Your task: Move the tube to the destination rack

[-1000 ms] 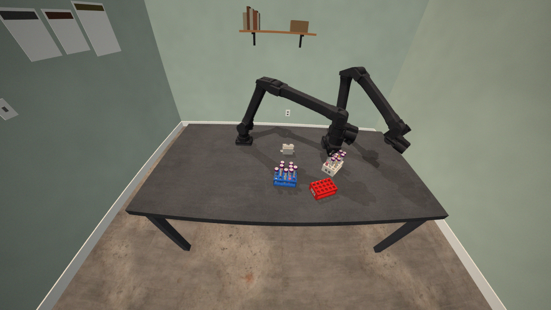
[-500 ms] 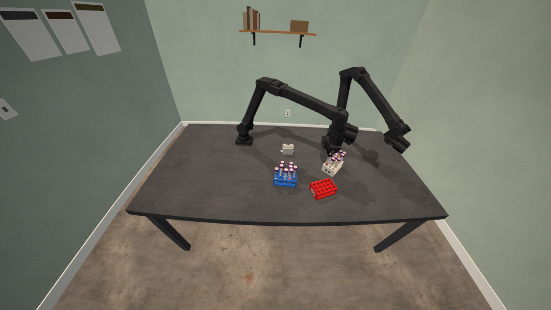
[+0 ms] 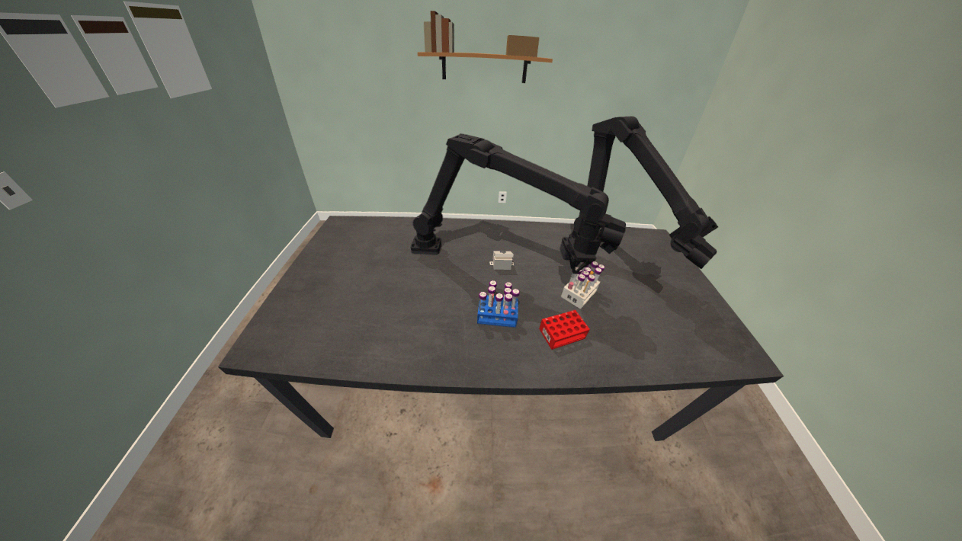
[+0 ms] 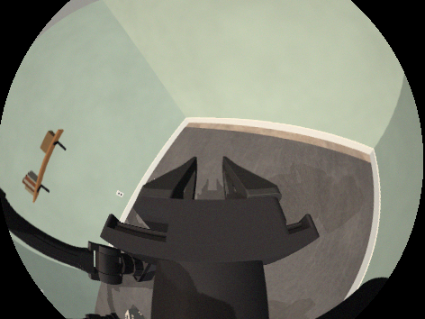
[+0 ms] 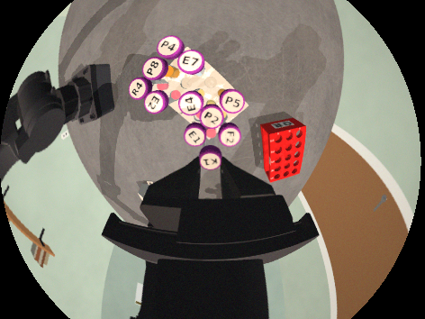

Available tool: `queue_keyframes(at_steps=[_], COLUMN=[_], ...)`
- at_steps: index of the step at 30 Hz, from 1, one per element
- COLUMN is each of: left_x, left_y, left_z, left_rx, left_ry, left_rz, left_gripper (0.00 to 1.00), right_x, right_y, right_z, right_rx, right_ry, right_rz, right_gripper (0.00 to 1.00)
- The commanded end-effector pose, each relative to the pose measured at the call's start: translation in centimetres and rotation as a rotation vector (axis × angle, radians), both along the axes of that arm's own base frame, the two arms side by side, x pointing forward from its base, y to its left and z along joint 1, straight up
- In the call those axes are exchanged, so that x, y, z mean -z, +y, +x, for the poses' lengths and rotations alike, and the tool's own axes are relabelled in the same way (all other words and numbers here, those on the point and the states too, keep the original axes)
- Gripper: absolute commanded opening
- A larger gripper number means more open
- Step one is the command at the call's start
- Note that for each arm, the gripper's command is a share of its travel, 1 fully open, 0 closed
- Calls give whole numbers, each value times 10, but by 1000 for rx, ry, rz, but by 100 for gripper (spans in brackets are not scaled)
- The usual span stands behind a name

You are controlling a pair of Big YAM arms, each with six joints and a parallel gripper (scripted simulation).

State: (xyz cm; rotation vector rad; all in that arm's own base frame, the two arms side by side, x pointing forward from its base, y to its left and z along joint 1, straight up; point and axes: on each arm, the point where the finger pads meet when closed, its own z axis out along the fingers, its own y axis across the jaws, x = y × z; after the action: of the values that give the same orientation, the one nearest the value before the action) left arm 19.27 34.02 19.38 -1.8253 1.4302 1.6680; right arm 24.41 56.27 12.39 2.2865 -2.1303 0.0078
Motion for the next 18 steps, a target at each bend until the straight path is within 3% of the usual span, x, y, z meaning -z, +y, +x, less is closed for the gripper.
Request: queue_keyframes(at_steps=[1, 11, 15, 18], left_x=[-10, -10, -10, -10], left_y=[5, 5, 5, 5], left_z=[7, 7, 7, 7], left_rx=[0, 0, 0, 0], left_ry=[-25, -25, -25, -25], left_rz=[19, 19, 19, 19], left_gripper=[30, 30, 30, 30], right_x=[-51, -48, -22, -21], right_y=[17, 19, 3, 3], right_z=[15, 16, 8, 8], right_rx=[1, 1, 0, 0], right_ry=[-46, -51, -27, -27], right_rz=[100, 111, 57, 58], right_gripper=[0, 0, 0, 0])
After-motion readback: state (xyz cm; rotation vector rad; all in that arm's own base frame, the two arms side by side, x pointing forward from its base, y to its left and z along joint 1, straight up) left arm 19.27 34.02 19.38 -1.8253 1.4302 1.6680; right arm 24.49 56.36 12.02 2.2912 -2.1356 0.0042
